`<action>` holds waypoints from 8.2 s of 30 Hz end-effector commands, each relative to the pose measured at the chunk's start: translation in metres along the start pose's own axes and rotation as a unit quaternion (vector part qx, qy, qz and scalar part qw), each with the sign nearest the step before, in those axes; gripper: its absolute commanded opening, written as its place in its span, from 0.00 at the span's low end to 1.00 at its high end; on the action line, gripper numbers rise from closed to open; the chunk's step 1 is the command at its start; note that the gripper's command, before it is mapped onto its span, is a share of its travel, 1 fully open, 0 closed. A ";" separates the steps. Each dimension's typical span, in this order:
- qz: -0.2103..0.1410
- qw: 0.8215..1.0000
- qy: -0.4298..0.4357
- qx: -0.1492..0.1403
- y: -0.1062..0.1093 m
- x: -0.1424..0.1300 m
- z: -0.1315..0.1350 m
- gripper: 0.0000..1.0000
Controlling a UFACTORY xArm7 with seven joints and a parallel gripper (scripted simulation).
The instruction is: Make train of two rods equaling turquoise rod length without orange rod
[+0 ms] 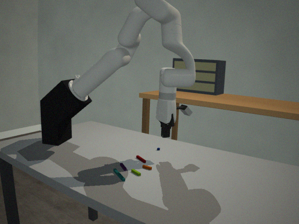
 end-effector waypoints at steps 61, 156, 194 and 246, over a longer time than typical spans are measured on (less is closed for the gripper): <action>-0.001 0.826 -0.564 -0.013 -0.023 -0.040 -0.087 0.04; -0.001 0.826 -0.564 -0.013 -0.088 -0.042 -0.085 0.04; -0.001 0.826 -0.564 -0.013 -0.100 -0.042 -0.085 0.04; -0.001 0.826 -0.564 -0.013 -0.100 -0.042 -0.085 0.24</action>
Point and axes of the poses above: the point where the finger pads meet when closed, its own y axis back along the fingers, its own z axis across the jaws, x = y × z, the point moved 2 cm from there along y, back along the fingers, and after that the axes turned 5 degrees about y, right-handed, at the moved point
